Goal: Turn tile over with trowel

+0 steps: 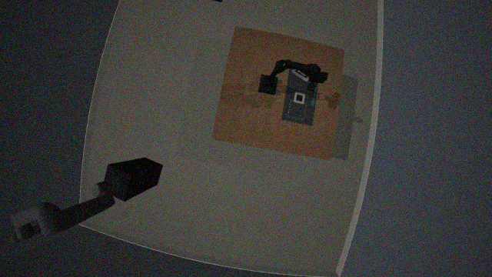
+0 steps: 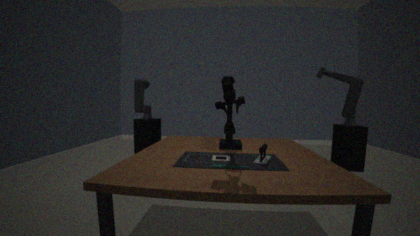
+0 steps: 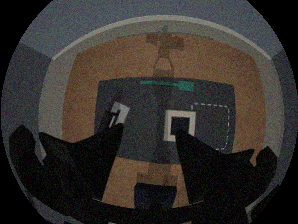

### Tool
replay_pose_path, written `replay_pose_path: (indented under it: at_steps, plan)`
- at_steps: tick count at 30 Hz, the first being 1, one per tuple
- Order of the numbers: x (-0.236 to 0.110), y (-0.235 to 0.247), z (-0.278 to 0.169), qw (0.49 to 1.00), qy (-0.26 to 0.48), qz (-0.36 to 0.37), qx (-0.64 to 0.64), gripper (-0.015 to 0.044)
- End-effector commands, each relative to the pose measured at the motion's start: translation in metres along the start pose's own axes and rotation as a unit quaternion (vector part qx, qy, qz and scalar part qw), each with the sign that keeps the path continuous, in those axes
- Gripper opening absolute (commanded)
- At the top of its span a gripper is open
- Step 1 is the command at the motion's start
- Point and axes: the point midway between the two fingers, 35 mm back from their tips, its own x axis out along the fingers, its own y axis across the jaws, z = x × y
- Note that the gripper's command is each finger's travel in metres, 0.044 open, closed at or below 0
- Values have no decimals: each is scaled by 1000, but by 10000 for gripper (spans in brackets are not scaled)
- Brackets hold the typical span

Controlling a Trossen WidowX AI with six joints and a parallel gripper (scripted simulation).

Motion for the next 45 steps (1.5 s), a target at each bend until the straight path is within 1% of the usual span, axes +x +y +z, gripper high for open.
replay_pose_path:
  at_steps: [1,4,8,12,17,23,33,45]
  plan:
    - [26,20,-3,1000,29,-2,9,270]
    - [52,42,-9,998,58,-6,15,270]
    - [70,58,-15,997,79,-12,24,270]
    - [100,89,-29,992,114,-30,49,270]
    - [136,125,-54,982,153,-64,86,270]
    - [178,167,-99,964,191,-128,136,270]
    - [184,171,-105,961,194,-136,141,270]
    - [201,167,-112,961,194,-136,141,270]
